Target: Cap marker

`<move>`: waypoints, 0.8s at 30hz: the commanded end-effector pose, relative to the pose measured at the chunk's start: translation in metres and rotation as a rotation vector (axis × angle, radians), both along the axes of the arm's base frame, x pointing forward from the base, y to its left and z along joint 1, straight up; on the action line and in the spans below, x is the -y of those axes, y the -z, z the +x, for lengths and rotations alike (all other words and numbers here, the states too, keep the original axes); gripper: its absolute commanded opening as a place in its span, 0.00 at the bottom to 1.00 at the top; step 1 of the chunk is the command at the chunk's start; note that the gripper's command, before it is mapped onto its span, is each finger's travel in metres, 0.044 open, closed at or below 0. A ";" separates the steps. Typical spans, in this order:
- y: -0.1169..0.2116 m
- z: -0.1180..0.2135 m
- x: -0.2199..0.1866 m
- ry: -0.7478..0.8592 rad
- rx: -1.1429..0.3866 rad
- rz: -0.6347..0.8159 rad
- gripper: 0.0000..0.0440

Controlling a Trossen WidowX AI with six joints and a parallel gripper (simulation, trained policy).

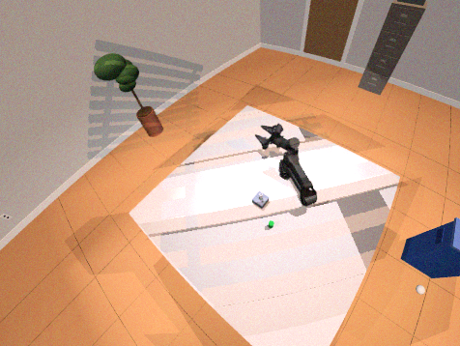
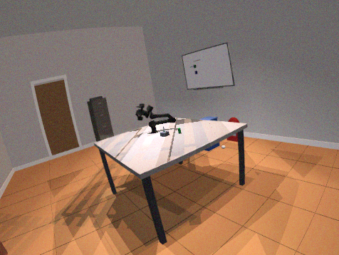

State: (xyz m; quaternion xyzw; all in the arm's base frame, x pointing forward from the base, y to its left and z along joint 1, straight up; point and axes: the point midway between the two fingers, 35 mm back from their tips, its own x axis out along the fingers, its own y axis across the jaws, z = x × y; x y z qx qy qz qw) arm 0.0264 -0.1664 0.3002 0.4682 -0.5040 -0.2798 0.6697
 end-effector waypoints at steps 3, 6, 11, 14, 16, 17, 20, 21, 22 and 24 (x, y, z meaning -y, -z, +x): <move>0.002 0.002 0.003 -0.019 0.001 0.026 0.74; 0.001 0.005 0.005 -0.038 -0.003 0.050 0.57; 0.002 0.011 0.009 -0.069 -0.020 0.092 0.49; 0.002 0.014 0.011 -0.088 -0.032 0.119 0.51; 0.002 0.016 0.012 -0.100 -0.040 0.136 0.52; 0.001 0.017 0.013 -0.106 -0.044 0.145 0.52; 0.001 0.020 0.014 -0.124 -0.057 0.169 0.54; 0.000 0.021 0.015 -0.130 -0.062 0.177 0.54; 0.000 0.023 0.015 -0.137 -0.066 0.185 0.55; -0.001 0.025 0.016 -0.149 -0.075 0.200 0.56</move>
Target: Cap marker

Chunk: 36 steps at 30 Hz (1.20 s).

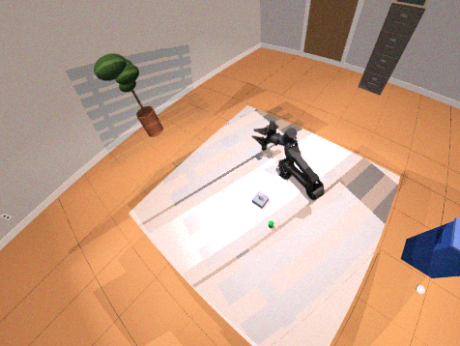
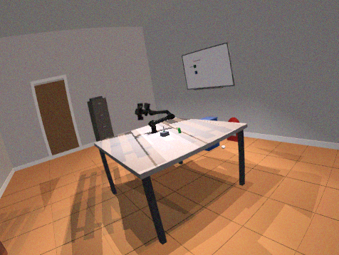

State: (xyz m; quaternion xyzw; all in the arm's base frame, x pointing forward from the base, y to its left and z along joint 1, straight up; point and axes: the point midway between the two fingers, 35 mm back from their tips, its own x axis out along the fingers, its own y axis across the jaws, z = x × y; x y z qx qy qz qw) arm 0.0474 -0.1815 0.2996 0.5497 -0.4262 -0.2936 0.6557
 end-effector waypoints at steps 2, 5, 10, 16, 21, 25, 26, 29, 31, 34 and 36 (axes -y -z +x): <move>-0.002 0.006 0.002 -0.035 -0.026 0.035 0.57; -0.004 0.010 0.002 -0.055 -0.039 0.056 0.58; -0.006 0.016 0.004 -0.091 -0.062 0.091 0.61; -0.008 0.023 0.005 -0.135 -0.090 0.130 0.63; -0.010 0.030 0.006 -0.173 -0.113 0.162 0.65; -0.011 0.035 0.007 -0.204 -0.132 0.185 0.67; -0.011 0.036 0.007 -0.212 -0.137 0.191 0.67; -0.012 0.040 0.008 -0.235 -0.151 0.209 0.68; -0.013 0.043 0.008 -0.251 -0.161 0.220 0.69; -0.013 0.047 0.008 -0.275 -0.176 0.236 0.69; -0.014 0.049 0.009 -0.291 -0.186 0.247 0.70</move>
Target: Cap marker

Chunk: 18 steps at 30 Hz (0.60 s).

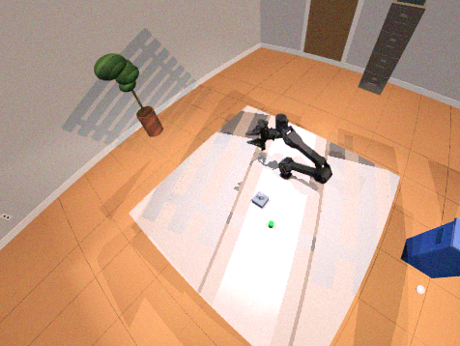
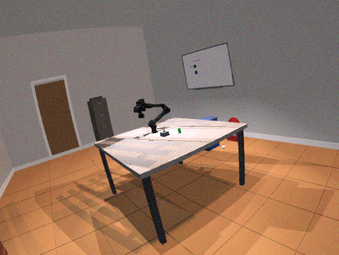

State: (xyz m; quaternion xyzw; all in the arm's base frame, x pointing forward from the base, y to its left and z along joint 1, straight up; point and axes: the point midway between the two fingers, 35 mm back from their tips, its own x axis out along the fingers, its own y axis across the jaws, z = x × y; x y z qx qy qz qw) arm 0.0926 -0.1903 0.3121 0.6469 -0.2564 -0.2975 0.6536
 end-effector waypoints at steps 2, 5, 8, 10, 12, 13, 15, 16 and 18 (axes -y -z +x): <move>-0.001 0.007 0.000 -0.043 -0.025 0.024 0.70; -0.002 0.011 0.001 -0.068 -0.039 0.040 0.70; -0.002 0.015 0.002 -0.093 -0.054 0.055 0.71; -0.002 0.018 0.002 -0.110 -0.064 0.066 0.71; -0.002 0.021 0.002 -0.126 -0.074 0.076 0.71; -0.002 0.022 0.002 -0.135 -0.079 0.080 0.71; -0.002 0.025 0.003 -0.152 -0.089 0.090 0.71; -0.002 0.026 0.003 -0.160 -0.095 0.095 0.71; -0.001 0.029 0.003 -0.177 -0.105 0.104 0.71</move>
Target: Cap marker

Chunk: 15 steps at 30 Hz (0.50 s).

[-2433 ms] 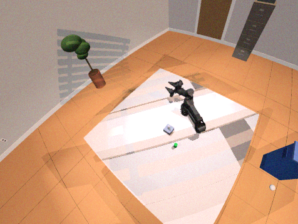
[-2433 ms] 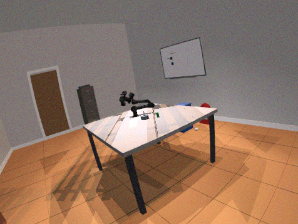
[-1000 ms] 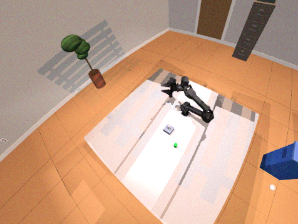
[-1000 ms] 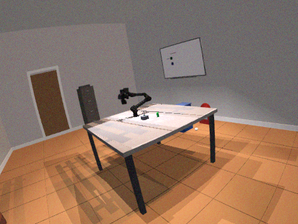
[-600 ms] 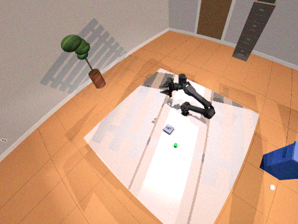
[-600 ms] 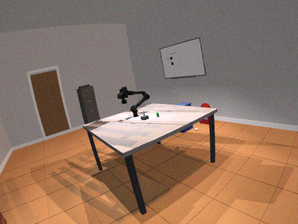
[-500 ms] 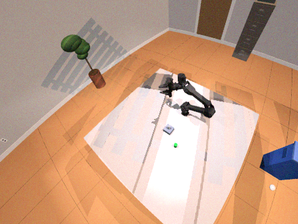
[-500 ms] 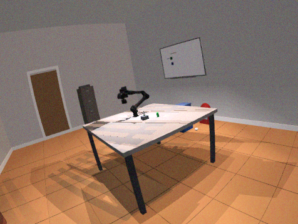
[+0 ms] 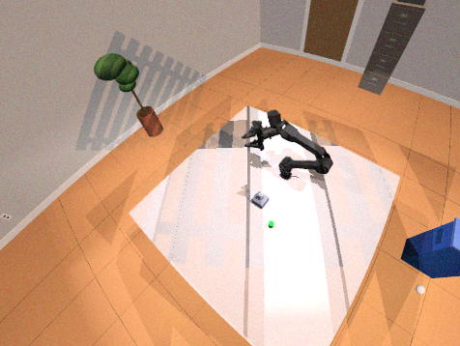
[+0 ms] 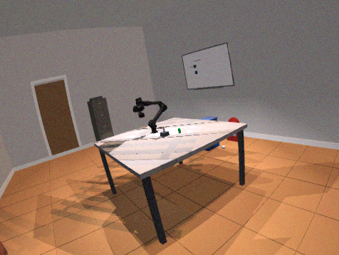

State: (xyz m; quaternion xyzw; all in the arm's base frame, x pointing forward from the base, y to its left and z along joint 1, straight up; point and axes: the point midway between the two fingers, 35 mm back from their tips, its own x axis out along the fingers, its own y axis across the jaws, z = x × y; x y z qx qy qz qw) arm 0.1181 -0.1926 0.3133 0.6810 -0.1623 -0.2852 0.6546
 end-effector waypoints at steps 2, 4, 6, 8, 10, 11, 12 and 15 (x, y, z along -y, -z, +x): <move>0.000 0.007 0.001 -0.038 -0.028 0.020 0.71; 0.000 0.009 0.002 -0.055 -0.038 0.029 0.71; 0.001 0.012 0.002 -0.072 -0.049 0.038 0.71; 0.001 0.015 0.002 -0.089 -0.059 0.046 0.71; 0.001 0.018 0.003 -0.106 -0.070 0.055 0.71; 0.002 0.020 0.003 -0.115 -0.075 0.059 0.71; 0.002 0.022 0.003 -0.123 -0.081 0.063 0.71; 0.002 0.026 0.003 -0.149 -0.097 0.075 0.71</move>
